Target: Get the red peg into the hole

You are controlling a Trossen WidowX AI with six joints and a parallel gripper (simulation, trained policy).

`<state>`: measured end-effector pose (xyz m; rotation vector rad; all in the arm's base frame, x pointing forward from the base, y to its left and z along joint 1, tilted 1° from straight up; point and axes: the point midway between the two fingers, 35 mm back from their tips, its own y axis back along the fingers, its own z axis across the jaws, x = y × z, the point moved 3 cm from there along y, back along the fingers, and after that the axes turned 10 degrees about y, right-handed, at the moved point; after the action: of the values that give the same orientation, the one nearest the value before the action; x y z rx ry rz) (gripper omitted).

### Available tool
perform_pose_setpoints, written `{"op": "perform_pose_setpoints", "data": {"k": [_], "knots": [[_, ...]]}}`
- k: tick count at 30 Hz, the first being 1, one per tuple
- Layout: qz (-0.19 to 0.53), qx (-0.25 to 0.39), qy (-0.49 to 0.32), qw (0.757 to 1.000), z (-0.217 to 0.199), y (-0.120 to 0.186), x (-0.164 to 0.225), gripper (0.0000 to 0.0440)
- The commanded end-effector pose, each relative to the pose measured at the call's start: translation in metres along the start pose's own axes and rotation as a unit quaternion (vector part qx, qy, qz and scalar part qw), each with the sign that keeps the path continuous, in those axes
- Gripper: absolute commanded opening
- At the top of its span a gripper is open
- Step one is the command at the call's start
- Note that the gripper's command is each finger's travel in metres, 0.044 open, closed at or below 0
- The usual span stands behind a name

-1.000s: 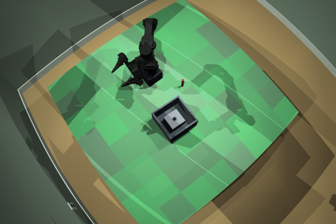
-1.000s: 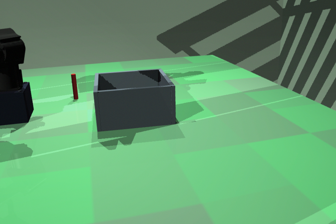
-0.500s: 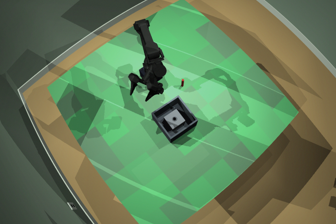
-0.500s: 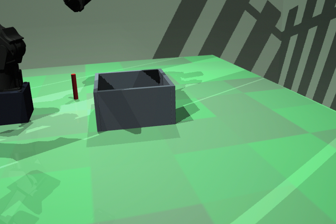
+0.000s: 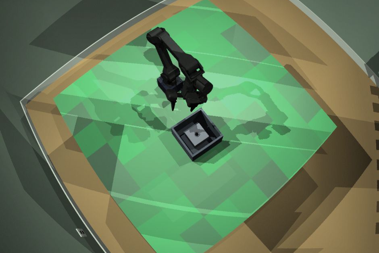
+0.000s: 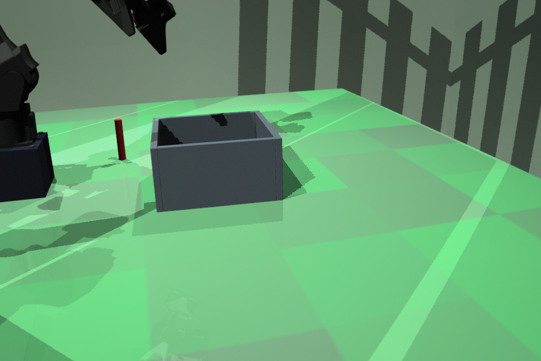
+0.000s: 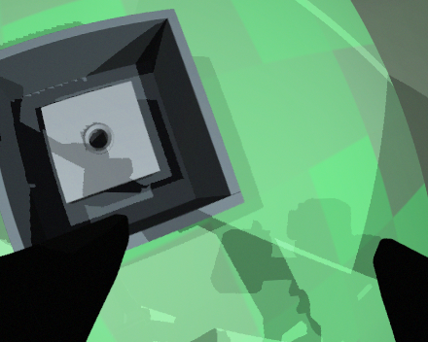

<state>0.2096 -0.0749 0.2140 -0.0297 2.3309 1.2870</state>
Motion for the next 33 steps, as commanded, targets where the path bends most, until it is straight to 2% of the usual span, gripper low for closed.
{"op": "perform_pose_setpoints", "data": {"k": [1, 13, 24, 33], "knots": [[0.022, -0.024, -0.005, 0.999, 0.019, 0.004, 0.003, 0.044], [0.127, -0.076, -0.03, 0.988, 0.089, 0.022, 0.036, 0.044], [0.206, -0.068, -0.045, 0.975, 0.135, 0.033, 0.074, 0.044], [0.233, -0.056, -0.044, 0.97, 0.161, 0.025, 0.097, 0.044]]}}
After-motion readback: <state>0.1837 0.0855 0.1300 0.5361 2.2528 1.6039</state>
